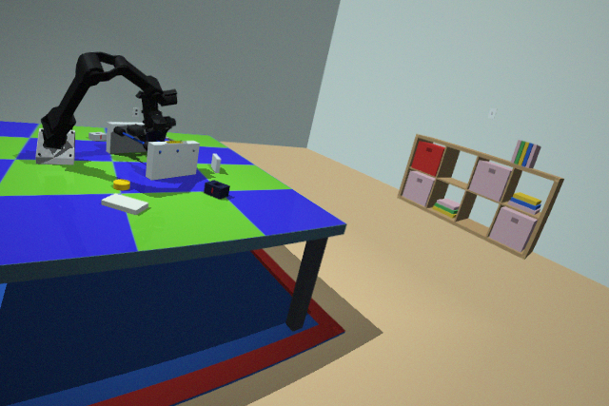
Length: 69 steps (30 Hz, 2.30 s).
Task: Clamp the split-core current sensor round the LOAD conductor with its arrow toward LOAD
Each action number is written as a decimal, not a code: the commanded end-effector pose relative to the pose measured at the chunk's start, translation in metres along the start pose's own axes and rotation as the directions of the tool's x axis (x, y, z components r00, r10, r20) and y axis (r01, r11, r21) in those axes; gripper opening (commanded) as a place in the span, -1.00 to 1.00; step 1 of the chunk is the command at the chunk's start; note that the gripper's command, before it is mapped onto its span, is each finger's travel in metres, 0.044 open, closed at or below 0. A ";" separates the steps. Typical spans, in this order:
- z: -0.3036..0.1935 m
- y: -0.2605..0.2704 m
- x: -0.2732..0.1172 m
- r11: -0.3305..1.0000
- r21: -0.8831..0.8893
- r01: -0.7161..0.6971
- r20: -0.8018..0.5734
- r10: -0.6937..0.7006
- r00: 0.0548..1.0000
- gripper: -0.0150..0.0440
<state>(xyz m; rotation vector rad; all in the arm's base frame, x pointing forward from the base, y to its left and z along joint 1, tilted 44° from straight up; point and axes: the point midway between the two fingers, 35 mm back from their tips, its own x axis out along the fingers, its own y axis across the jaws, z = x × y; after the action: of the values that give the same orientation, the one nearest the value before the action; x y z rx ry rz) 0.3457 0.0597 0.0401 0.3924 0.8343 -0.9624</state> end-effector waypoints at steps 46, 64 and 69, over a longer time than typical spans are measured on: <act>0.000 0.000 0.000 1.000 0.000 0.000 0.000 0.000 1.000 0.04; 0.005 -0.003 -0.023 0.976 0.005 -0.215 0.026 0.215 0.976 1.00; 0.005 -0.002 -0.018 0.976 0.006 -0.215 0.026 0.215 0.976 1.00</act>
<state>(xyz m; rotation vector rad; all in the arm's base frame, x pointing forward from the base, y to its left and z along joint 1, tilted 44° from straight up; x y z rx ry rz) 0.3424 0.0682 0.0604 0.4688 0.7452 -0.7818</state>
